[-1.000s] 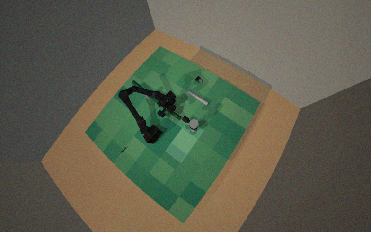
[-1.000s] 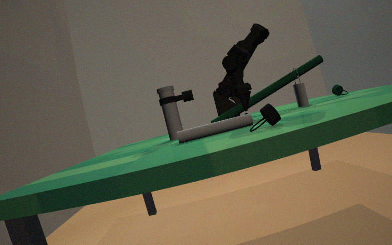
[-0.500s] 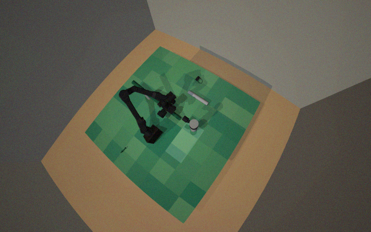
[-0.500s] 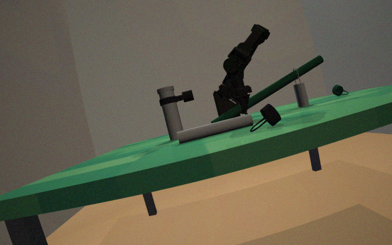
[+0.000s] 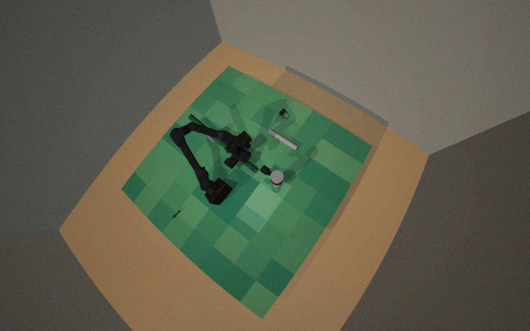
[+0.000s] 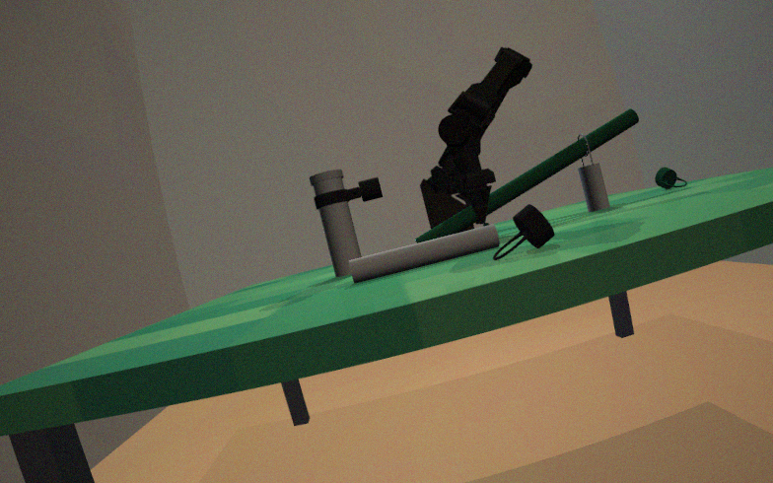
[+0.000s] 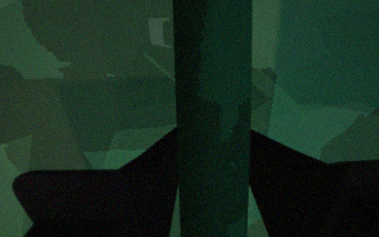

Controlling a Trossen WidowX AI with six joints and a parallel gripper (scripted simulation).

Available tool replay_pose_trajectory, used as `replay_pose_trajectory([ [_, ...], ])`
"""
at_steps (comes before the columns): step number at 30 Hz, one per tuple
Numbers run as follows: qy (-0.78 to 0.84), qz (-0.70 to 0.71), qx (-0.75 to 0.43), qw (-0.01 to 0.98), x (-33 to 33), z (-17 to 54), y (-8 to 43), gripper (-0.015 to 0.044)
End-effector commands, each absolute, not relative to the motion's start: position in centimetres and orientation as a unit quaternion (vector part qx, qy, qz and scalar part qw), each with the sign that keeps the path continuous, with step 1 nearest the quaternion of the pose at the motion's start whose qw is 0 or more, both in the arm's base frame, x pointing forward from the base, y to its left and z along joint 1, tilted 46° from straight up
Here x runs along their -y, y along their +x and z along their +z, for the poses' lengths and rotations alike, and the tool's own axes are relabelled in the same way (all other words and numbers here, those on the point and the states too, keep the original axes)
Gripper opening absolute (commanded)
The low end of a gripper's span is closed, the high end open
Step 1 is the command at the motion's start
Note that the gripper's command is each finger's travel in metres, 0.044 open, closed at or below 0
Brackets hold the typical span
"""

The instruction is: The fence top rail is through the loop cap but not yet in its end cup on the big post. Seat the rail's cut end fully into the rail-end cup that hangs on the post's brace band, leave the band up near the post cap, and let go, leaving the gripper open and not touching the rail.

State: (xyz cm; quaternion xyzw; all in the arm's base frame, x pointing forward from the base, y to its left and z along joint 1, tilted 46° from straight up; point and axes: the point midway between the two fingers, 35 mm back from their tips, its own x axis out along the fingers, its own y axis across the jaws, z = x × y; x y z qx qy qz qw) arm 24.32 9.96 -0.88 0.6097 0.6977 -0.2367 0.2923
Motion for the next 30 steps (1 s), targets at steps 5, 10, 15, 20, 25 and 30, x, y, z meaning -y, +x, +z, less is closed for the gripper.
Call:
replay_pose_trajectory([
  [5, 0.599, -0.263, -0.675, 0.340, -7.1, 0.6, 25.7, 0.0000],
  [10, 0.575, -0.303, -0.653, 0.389, -3.8, 2.6, 26.1, 0.0000],
  [15, 0.561, -0.324, -0.642, 0.411, -2.0, 3.7, 26.1, 0.0000],
  [20, 0.562, -0.322, -0.645, 0.406, -2.4, 3.6, 26.0, 0.0000],
  [25, 0.564, -0.320, -0.648, 0.400, -2.7, 3.4, 25.9, 0.0000],
  [30, 0.564, -0.320, -0.648, 0.400, -2.6, 3.4, 25.9, 0.0000],
])
